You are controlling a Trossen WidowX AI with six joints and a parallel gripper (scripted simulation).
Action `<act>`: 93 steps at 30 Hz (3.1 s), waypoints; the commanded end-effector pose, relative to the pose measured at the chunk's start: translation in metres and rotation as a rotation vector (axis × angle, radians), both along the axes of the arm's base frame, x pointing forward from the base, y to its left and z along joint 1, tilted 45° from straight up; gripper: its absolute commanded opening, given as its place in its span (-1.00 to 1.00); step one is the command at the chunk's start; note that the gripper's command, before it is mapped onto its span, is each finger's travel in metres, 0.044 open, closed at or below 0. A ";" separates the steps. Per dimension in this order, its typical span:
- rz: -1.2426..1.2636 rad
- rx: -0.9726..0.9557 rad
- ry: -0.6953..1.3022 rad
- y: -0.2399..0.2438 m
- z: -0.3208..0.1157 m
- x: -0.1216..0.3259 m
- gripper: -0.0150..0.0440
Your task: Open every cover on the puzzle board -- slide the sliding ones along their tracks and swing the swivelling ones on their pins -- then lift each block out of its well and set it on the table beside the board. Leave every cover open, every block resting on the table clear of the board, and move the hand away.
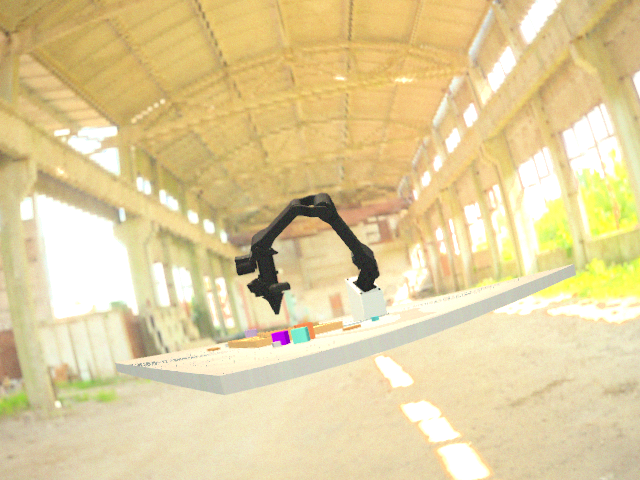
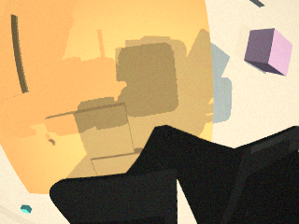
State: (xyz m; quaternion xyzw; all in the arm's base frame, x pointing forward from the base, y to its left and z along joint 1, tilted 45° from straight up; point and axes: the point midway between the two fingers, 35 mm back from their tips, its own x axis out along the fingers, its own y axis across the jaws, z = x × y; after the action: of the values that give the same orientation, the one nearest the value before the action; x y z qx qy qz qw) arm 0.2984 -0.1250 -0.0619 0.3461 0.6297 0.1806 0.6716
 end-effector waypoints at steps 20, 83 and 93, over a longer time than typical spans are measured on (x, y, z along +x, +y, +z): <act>-0.006 0.011 0.001 0.002 0.002 0.004 -0.49; -0.006 0.013 0.000 0.043 -0.038 0.013 -0.49; -0.006 0.013 0.000 0.043 -0.040 0.016 -0.49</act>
State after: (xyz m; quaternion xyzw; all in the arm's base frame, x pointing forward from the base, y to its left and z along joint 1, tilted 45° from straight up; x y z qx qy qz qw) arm 0.3124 -0.0827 -0.1013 0.3500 0.6273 0.1832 0.6711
